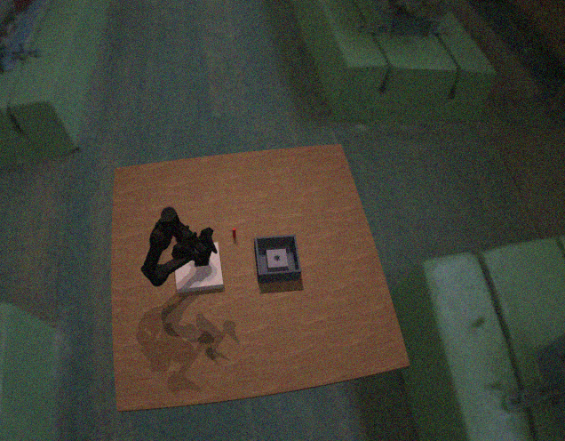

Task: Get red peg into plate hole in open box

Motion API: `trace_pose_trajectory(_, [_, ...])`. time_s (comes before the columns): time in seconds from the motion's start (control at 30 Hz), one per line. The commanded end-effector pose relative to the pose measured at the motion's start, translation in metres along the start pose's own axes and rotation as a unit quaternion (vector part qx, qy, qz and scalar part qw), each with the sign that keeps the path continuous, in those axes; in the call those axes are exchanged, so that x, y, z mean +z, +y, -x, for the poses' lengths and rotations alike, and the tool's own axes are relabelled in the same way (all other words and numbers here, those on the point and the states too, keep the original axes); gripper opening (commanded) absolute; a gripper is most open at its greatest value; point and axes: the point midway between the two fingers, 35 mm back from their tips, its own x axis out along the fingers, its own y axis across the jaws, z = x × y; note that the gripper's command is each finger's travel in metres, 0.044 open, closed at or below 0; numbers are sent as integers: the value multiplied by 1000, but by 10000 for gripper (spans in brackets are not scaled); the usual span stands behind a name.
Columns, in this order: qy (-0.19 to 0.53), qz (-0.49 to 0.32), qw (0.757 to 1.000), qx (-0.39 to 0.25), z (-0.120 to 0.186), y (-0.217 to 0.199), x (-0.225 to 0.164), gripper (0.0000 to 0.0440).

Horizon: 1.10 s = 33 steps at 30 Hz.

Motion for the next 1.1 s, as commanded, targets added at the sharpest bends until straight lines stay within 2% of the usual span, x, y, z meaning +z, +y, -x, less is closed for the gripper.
trace_pose_trajectory(0.0, [6, 12, 1000, -11, 0, -5, -3, 418])
trace_pose_trajectory(0.07, [18, 38, 999, -32, -1, -15, -8, 440])
trace_pose_trajectory(0.3, [56, 128, 985, -102, 0, -54, -23, 440])
trace_pose_trajectory(0.53, [91, 219, 957, -169, 5, -96, -32, 440])
trace_pose_trajectory(0.8, [127, 321, 907, -242, 15, -144, -35, 440])
trace_pose_trajectory(1.07, [157, 416, 840, -311, 29, -191, -30, 440])
